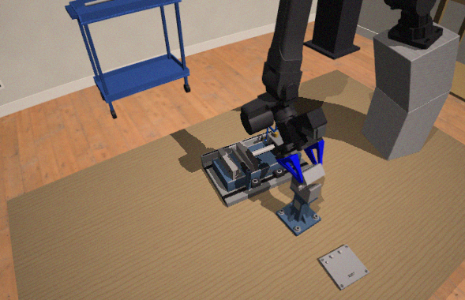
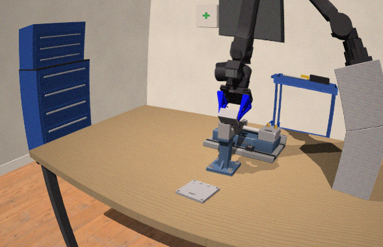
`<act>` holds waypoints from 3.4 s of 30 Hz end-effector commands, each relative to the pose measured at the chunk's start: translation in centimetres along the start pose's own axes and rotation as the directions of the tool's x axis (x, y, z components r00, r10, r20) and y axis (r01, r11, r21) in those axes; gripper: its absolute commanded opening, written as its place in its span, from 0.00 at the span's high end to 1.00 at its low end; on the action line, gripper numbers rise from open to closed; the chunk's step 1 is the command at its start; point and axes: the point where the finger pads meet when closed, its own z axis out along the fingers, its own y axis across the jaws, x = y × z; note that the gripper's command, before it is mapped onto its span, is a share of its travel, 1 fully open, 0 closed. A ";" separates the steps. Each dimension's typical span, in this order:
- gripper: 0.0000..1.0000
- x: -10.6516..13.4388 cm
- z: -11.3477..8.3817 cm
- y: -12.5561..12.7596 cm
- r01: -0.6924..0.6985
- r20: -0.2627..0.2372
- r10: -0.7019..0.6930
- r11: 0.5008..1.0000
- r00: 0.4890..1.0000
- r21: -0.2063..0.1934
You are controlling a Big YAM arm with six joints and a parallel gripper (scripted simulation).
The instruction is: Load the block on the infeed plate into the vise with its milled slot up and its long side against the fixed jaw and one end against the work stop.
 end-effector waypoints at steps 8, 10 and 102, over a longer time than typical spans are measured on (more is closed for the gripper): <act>1.00 -1.2 -1.1 -0.4 0.000 0.003 0.000 1.000 1.000 0.006; 1.00 -1.3 -1.1 -0.6 0.002 0.003 -0.002 1.000 1.000 0.008; 1.00 -1.1 -0.7 -0.8 0.019 -0.152 -0.016 1.000 0.988 0.020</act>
